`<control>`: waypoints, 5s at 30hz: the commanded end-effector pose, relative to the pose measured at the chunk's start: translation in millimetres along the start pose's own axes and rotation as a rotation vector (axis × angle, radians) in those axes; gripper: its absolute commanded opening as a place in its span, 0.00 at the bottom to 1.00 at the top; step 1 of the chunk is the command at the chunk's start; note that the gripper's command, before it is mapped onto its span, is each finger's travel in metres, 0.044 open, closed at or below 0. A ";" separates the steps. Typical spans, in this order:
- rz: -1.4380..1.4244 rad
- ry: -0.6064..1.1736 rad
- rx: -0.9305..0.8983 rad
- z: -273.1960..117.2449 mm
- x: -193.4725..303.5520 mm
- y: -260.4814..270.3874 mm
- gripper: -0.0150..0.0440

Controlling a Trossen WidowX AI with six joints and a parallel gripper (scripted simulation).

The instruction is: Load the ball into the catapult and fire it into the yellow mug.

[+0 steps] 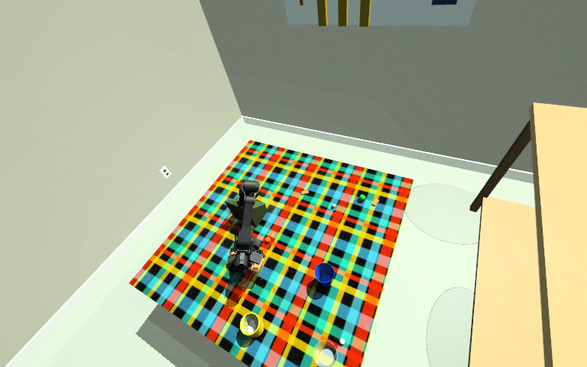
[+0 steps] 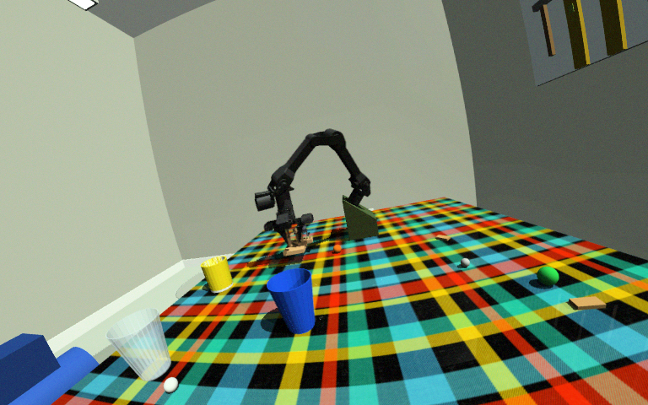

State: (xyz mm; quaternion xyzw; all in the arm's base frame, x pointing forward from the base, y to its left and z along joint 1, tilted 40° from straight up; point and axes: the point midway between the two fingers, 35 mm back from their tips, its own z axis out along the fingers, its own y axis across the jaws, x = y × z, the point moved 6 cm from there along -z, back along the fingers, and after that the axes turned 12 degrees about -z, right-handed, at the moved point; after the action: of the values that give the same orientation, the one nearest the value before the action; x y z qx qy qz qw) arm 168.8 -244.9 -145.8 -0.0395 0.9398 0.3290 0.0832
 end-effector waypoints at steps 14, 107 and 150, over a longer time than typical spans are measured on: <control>0.001 -0.006 0.011 24.3 -2.9 -4.6 0.25; 0.007 -0.006 0.009 44.5 -2.2 -4.2 1.00; 0.466 -0.008 0.011 -7.5 -2.0 -7.3 0.25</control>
State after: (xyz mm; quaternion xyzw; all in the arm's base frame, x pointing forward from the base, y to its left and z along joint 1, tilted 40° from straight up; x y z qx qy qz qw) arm 170.7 -250.6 -145.0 0.1337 0.9310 0.3387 0.0253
